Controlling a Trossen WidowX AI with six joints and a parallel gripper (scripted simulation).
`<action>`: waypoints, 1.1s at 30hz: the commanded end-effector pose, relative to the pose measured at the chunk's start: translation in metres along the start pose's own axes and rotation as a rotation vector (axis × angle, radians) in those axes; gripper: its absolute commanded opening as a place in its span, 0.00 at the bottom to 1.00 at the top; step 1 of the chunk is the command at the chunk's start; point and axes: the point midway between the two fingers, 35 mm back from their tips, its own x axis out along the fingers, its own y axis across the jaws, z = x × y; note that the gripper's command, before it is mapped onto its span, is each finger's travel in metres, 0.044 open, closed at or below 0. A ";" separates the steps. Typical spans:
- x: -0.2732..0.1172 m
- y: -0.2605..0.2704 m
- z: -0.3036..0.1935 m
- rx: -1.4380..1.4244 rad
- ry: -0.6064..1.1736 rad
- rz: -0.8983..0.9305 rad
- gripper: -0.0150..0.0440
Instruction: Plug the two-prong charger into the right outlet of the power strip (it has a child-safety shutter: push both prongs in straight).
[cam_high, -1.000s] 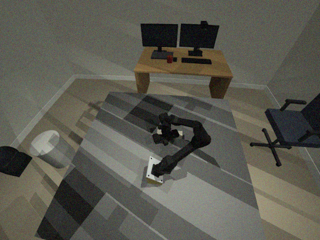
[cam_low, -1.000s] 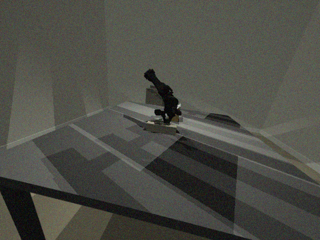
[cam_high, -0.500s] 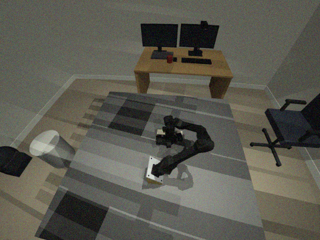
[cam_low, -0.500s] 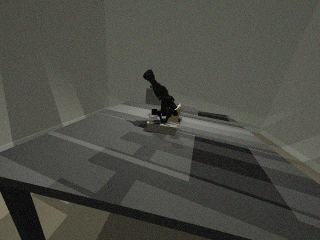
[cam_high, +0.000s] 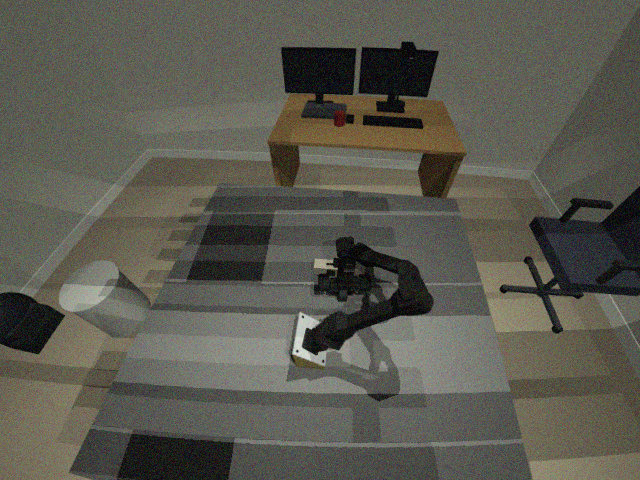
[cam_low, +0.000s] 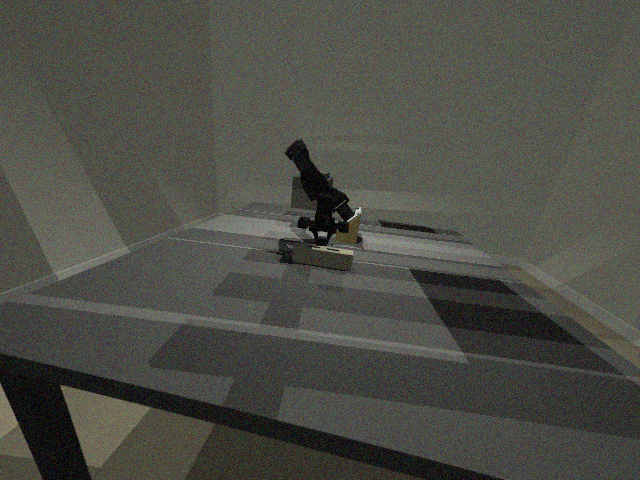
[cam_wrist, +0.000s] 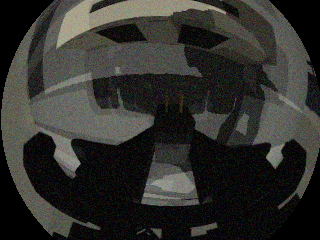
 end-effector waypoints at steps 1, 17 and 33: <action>0.002 -0.004 -0.004 0.031 -0.001 -0.007 0.25; 0.001 -0.010 0.013 0.053 -0.001 -0.009 0.25; 0.001 -0.015 0.032 0.079 0.000 -0.011 0.25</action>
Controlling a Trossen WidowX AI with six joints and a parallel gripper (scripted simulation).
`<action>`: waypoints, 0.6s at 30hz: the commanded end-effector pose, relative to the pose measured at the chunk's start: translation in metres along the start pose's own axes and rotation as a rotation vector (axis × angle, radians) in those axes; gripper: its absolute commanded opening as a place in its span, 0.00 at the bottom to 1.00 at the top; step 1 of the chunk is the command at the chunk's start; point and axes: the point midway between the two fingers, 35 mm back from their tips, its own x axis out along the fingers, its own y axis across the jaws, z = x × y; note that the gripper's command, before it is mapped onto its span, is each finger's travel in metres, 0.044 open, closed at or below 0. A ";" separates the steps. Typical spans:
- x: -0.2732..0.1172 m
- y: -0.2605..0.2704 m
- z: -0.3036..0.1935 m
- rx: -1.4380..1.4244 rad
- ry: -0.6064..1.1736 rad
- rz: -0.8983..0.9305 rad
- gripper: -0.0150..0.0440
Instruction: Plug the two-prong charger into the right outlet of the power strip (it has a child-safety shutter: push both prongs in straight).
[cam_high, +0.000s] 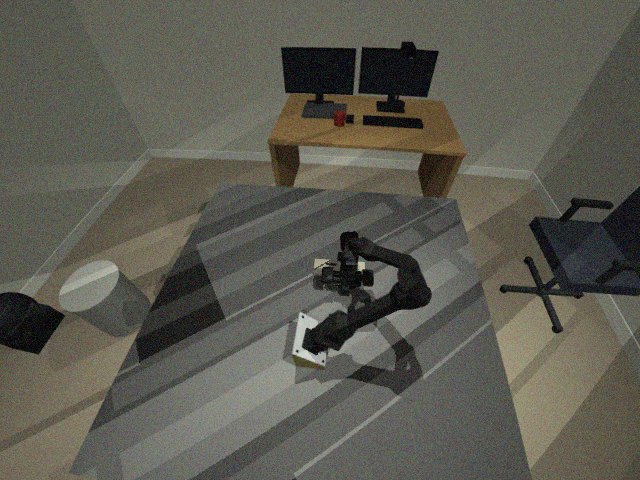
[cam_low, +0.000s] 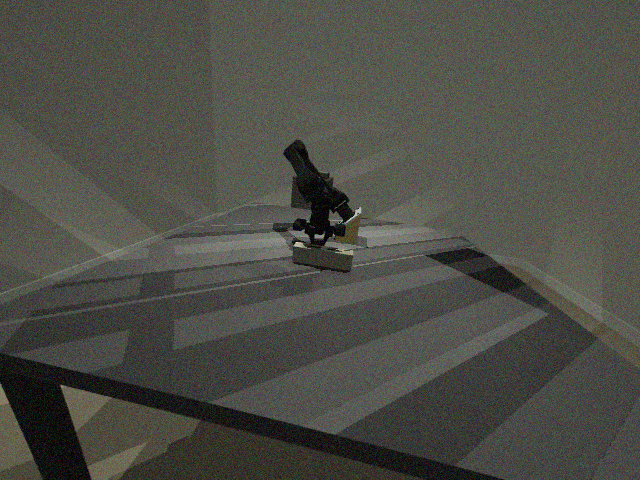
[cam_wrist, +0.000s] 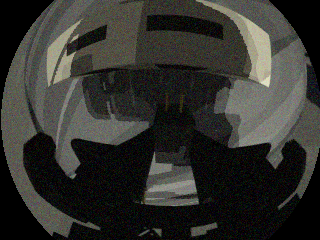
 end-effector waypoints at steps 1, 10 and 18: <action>-0.001 -0.002 0.005 0.010 -0.001 -0.006 0.25; 0.000 -0.003 0.010 0.017 -0.001 -0.007 0.25; 0.000 -0.003 0.010 0.017 -0.001 -0.007 0.25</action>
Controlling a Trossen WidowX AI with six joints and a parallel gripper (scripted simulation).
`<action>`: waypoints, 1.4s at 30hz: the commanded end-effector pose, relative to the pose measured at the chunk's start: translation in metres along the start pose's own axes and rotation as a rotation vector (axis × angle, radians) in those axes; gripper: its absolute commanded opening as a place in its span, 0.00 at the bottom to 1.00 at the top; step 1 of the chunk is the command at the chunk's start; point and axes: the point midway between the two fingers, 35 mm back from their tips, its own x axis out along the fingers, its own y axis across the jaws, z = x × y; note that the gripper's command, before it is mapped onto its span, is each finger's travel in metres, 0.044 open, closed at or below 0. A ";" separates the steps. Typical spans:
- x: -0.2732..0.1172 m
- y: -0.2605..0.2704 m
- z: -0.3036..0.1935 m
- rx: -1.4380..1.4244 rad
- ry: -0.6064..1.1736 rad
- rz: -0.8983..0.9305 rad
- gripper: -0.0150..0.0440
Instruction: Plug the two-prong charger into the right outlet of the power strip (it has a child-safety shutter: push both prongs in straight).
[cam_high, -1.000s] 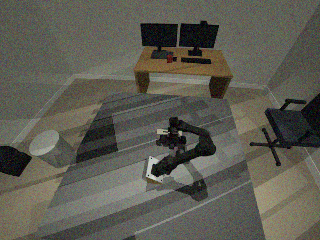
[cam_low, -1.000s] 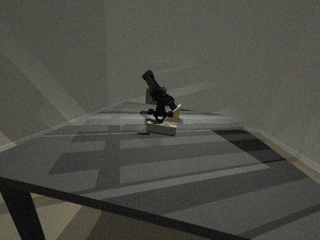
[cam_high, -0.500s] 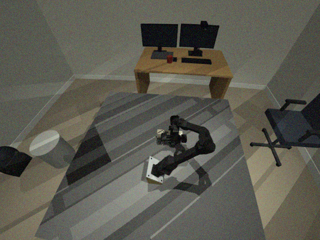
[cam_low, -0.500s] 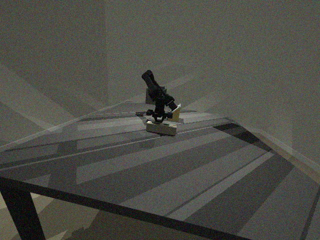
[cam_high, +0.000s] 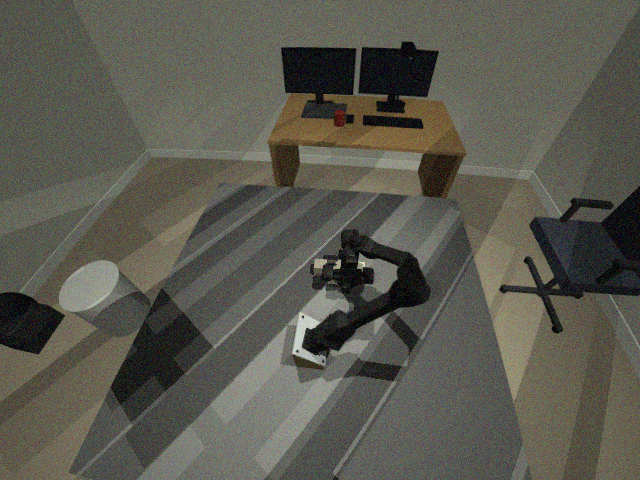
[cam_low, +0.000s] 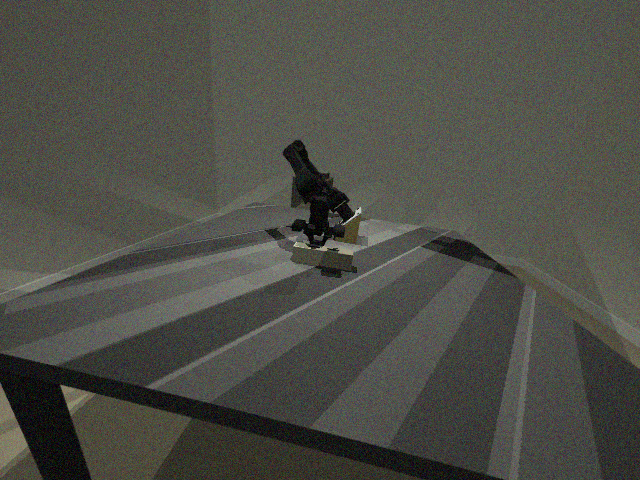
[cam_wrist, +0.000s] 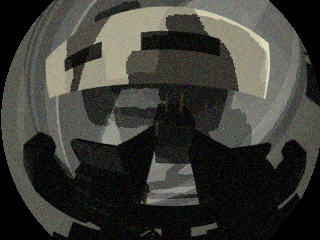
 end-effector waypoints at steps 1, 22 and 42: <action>0.000 -0.001 0.000 0.002 0.001 -0.006 0.25; -0.001 -0.002 0.006 0.002 0.001 -0.006 0.25; -0.001 -0.002 0.008 0.002 0.001 -0.006 0.25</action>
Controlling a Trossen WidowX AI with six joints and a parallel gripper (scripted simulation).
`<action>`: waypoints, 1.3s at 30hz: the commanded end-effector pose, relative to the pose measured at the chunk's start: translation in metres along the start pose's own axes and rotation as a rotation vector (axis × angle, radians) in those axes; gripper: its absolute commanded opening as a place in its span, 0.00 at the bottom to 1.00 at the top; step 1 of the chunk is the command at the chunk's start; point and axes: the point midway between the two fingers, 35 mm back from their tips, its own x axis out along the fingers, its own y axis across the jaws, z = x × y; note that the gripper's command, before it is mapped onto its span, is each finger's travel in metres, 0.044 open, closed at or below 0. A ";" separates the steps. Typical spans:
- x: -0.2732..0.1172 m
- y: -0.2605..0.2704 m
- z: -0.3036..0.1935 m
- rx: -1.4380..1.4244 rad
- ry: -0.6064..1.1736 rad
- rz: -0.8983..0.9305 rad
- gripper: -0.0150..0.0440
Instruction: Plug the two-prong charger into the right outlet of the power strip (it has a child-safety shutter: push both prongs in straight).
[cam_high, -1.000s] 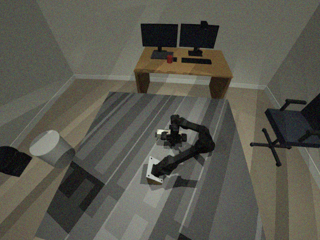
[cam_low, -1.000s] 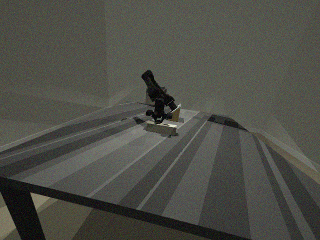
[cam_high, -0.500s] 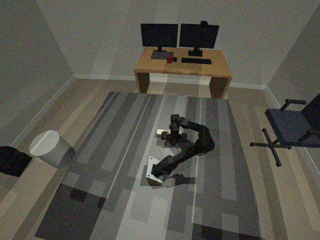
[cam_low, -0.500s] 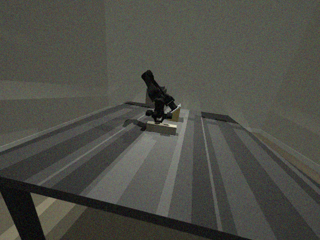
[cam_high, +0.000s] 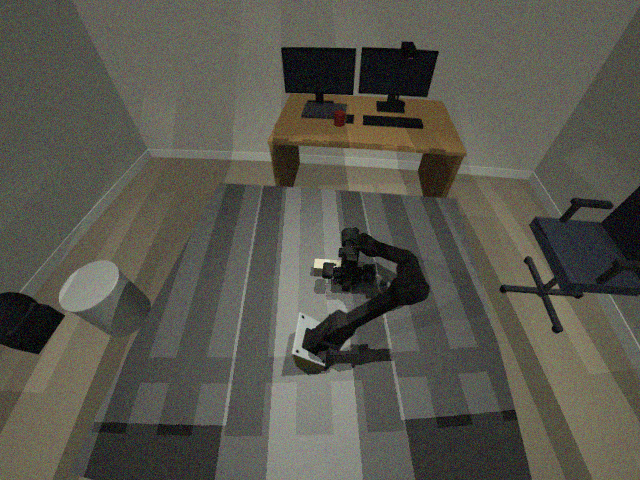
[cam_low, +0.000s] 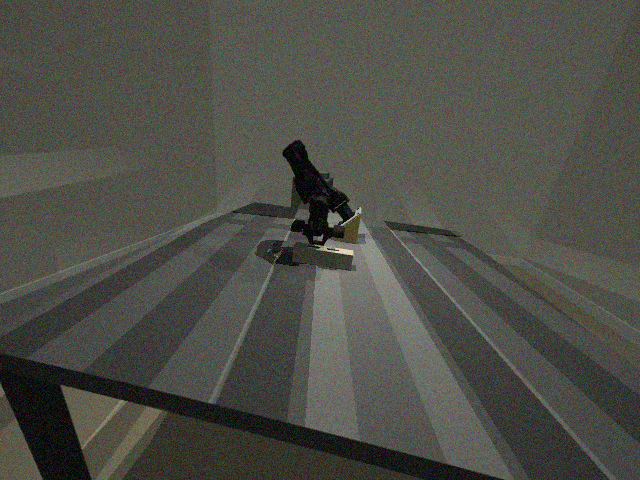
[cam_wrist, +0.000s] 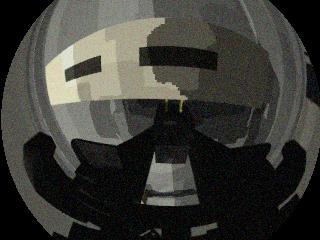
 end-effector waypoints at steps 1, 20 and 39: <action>0.000 -0.001 0.000 0.000 0.001 -0.006 0.25; 0.000 -0.001 0.001 0.000 0.001 -0.006 0.25; 0.000 -0.001 0.006 0.000 0.001 -0.006 0.25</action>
